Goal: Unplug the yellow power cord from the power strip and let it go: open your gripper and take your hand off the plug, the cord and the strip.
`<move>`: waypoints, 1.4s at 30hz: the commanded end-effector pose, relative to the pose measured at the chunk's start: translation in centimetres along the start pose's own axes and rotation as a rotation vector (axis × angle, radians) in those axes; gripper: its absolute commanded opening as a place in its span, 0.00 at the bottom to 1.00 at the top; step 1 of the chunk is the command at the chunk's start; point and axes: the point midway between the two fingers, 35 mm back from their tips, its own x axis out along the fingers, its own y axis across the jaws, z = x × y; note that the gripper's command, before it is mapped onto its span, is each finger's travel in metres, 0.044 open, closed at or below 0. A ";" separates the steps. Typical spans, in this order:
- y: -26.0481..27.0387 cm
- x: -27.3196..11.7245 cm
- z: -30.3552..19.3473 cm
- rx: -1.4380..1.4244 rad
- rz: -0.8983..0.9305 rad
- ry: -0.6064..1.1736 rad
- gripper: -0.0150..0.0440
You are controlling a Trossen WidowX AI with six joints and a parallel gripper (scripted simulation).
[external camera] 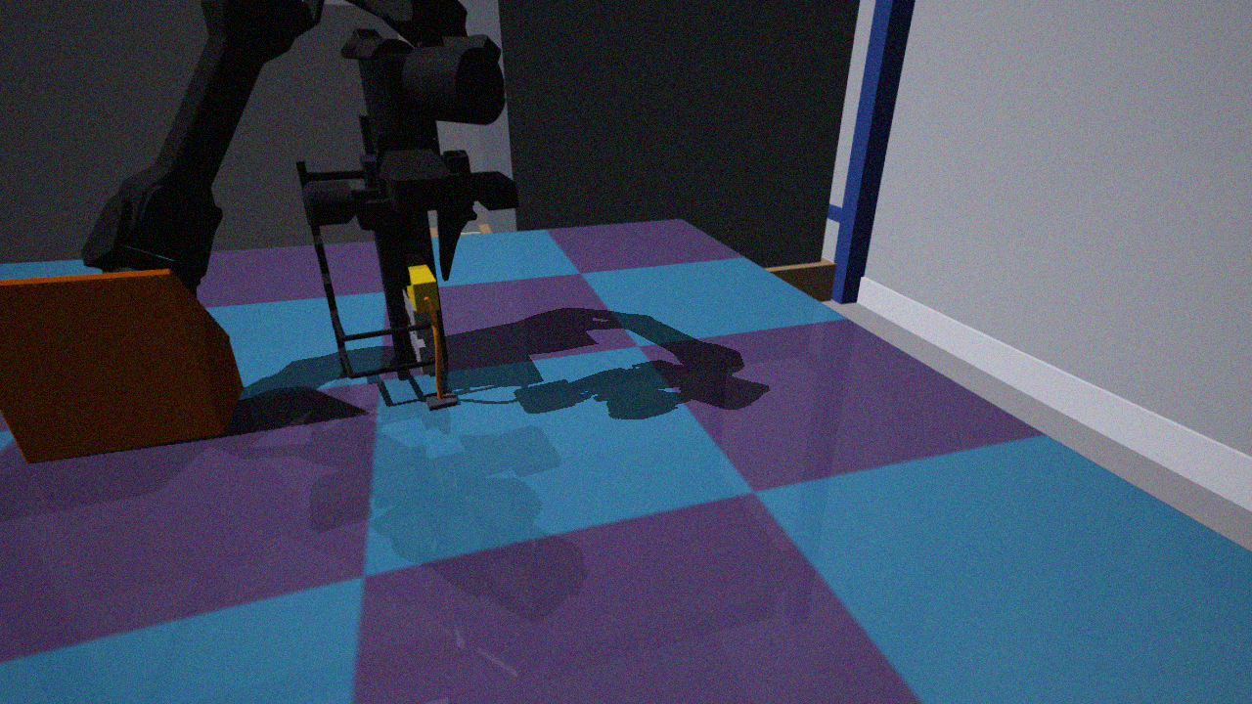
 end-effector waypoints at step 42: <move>-0.2 1.0 -4.1 -0.007 0.000 -0.002 0.53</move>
